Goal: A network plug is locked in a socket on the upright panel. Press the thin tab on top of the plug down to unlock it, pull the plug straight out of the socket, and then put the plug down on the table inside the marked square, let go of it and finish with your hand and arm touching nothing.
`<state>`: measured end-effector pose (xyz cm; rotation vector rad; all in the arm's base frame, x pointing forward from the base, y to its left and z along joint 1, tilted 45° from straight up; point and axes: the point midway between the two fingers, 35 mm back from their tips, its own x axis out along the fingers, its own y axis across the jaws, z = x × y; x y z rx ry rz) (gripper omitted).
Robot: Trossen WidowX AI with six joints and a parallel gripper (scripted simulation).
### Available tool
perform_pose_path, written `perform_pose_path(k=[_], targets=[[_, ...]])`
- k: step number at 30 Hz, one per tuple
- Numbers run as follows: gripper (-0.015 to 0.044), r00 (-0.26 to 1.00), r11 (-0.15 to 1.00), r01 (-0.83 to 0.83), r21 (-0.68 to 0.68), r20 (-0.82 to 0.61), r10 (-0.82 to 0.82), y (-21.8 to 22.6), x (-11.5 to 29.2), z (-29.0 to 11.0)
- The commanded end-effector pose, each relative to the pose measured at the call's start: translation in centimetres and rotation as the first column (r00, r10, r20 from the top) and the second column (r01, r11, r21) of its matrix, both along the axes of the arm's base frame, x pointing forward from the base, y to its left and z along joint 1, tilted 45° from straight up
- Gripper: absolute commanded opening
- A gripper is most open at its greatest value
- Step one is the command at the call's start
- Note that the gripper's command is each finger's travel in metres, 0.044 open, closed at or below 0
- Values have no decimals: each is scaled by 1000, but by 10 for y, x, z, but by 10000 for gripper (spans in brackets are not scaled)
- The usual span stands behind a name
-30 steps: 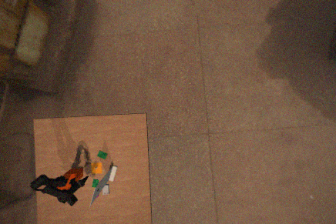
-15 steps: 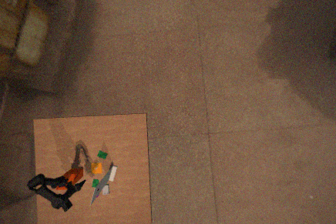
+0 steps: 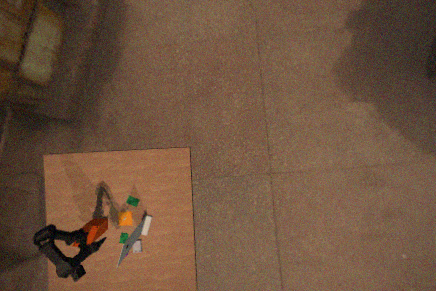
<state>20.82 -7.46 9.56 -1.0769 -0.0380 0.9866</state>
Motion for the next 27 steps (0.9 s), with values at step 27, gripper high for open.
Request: perform_pose_path(k=[27], targets=[[440, 1000, 1000, -2, -20, 11, 2, -4, 0, 4]])
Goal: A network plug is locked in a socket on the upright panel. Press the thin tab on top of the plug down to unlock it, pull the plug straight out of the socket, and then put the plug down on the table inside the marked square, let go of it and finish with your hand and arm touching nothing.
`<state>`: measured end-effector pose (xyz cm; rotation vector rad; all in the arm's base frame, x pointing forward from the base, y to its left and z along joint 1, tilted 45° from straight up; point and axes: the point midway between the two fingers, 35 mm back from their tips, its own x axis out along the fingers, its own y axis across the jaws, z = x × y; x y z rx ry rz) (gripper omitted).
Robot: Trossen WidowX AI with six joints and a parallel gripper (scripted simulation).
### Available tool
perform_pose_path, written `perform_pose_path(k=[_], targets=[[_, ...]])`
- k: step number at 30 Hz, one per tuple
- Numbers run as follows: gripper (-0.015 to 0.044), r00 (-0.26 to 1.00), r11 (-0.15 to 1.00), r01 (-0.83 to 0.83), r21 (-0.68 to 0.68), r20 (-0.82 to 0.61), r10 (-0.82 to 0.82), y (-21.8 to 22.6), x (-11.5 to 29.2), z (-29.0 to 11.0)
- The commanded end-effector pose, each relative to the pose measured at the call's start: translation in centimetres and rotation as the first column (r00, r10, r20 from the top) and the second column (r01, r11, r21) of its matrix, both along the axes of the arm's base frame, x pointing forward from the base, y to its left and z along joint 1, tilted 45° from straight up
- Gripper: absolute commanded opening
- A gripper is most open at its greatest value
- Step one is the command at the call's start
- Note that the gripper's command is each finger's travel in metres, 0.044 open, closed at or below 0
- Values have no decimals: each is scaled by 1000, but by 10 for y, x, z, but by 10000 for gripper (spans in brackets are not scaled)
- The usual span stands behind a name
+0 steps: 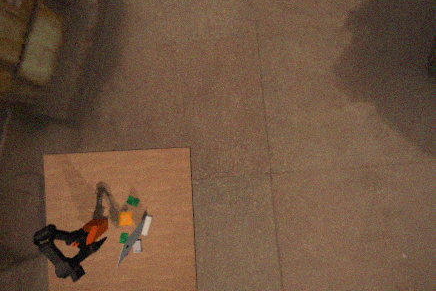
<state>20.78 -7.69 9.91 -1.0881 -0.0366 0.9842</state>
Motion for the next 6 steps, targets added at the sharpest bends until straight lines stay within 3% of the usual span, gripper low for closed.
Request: perform_pose_path(k=[1, 6], targets=[[440, 1000, 1000, -3, -10, 6, 3, -2, 0, 1], [440, 1000, 1000, -3, -10, 6, 3, -2, 0, 1]])
